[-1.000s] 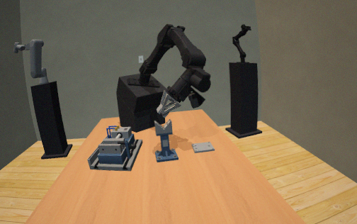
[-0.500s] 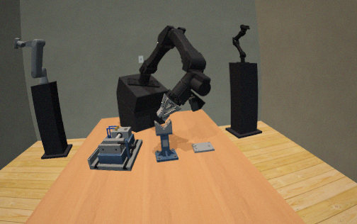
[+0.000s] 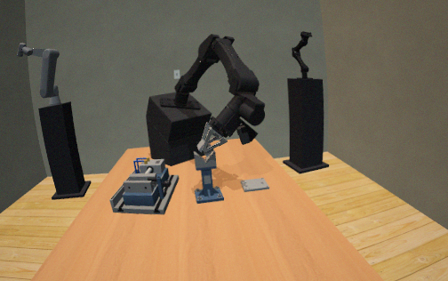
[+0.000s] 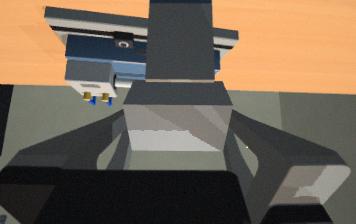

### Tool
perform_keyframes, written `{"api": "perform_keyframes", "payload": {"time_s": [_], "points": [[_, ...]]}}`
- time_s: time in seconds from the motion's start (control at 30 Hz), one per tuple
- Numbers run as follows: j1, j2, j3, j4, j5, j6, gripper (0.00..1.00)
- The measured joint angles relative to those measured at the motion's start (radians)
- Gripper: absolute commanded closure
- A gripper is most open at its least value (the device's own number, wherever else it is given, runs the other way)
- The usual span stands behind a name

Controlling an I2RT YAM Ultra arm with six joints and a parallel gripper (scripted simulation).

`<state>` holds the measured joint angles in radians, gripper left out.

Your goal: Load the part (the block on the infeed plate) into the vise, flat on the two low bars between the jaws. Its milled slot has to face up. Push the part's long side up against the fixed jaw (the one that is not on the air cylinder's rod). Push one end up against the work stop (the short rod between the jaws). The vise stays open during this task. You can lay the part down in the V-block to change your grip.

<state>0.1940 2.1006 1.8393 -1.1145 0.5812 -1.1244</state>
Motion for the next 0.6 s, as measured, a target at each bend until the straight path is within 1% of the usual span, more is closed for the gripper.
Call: {"api": "perform_keyframes", "payload": {"time_s": [0.6], "points": [[0.005, 0.029, -0.002, 0.026, 0.002, 0.005, 1.0]]}}
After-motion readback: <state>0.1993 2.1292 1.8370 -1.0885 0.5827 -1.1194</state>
